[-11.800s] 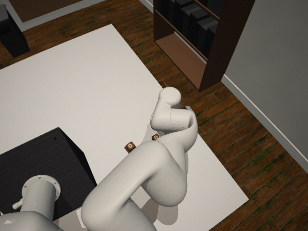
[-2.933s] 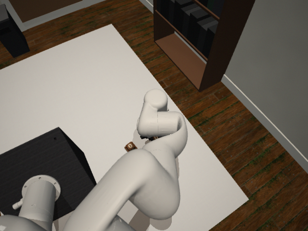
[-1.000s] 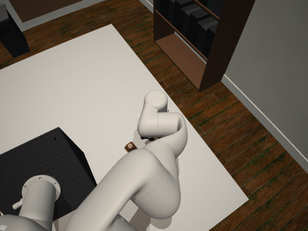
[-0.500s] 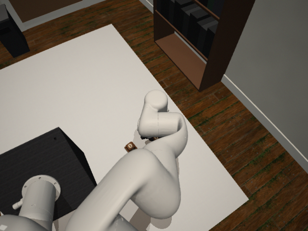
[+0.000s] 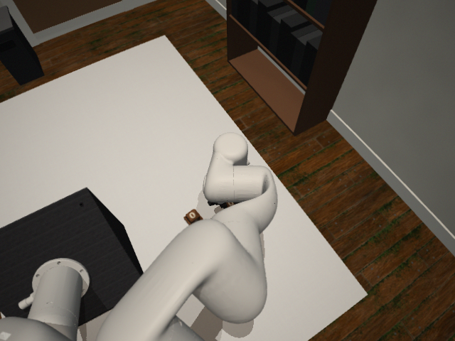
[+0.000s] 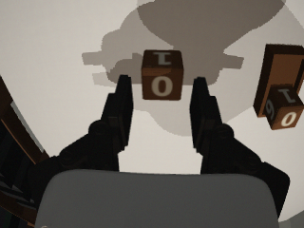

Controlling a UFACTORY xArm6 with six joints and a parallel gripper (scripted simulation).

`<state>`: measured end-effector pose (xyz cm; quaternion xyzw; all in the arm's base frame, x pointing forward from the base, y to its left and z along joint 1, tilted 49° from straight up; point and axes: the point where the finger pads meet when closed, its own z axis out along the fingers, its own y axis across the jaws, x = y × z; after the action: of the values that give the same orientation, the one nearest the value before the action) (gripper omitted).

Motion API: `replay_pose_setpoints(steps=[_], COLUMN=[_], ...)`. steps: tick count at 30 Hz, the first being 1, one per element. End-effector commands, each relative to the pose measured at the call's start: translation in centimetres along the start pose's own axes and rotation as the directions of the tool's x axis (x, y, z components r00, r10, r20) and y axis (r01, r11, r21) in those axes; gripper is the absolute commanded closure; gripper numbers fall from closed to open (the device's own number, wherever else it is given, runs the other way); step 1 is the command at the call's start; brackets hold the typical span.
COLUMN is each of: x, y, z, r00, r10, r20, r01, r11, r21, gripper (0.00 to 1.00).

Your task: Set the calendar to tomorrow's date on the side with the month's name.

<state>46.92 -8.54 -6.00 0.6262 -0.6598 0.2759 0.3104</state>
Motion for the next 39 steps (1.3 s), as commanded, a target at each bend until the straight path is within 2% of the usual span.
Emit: replay_pose_setpoints(steps=[1, 14, 31, 39], x=[0.0, 0.0, 0.0, 0.0], y=[-0.1, -0.1, -0.1, -0.1], z=[-0.1, -0.3, -4.8, -5.1], r00=[1.000, 1.000, 1.000, 1.000], r10=[0.001, 0.001, 0.001, 0.000], r20=[0.001, 0.001, 0.001, -0.013], r01=[-0.001, -0.001, -0.001, 0.000], r11=[1.000, 1.000, 1.000, 1.000], r21=[0.003, 0.003, 0.003, 0.002], gripper=[0.53, 0.53, 0.53, 0.53])
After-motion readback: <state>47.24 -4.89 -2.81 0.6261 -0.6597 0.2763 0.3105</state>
